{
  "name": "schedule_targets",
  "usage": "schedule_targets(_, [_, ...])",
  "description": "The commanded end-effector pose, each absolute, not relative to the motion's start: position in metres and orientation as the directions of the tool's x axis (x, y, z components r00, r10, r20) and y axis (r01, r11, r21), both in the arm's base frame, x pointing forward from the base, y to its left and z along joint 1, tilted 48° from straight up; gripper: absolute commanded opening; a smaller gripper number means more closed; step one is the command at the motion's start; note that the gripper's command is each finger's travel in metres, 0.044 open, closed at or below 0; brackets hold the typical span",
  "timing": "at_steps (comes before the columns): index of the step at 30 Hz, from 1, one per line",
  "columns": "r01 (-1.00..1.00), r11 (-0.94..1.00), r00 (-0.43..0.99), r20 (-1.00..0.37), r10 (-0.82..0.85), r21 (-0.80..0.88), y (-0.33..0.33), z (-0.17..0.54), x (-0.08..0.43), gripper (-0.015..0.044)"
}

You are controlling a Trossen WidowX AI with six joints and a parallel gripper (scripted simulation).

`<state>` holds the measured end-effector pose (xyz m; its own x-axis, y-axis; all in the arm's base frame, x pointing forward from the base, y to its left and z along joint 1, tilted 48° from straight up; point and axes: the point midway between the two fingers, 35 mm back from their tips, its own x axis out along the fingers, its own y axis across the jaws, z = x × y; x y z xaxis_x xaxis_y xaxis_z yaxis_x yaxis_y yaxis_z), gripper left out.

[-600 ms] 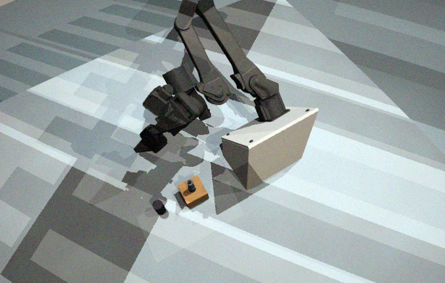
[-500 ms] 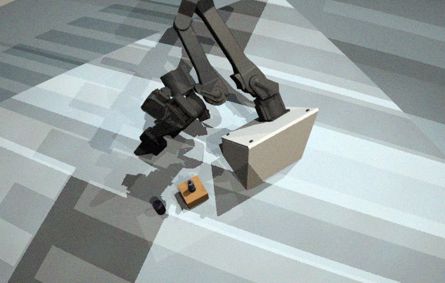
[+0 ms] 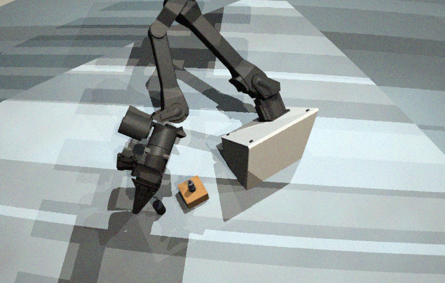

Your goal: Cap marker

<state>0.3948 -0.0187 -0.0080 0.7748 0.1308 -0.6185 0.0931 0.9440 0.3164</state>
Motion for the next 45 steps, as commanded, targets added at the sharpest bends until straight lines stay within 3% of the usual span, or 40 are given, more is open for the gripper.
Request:
schedule_targets(1, [0.239, 0.967, 0.389, -0.903, -0.184, -0.094, -0.032, -0.058, 0.393, 0.0236])
schedule_targets(8, [0.124, 0.89, 0.124, -0.883, -0.452, -0.439, -0.042, -0.05, 0.382, 0.0236])
schedule_targets(16, [-0.148, 0.71, -0.058, -0.71, -0.701, -0.689, -0.047, -0.014, 0.372, 0.0236])
schedule_targets(33, [-0.205, 0.677, -0.087, -0.676, -0.732, -0.707, -0.047, -0.008, 0.368, 0.0236])
schedule_targets(45, [-0.205, 0.675, -0.087, -0.674, -0.733, -0.708, -0.084, -0.04, 0.363, 0.0236])
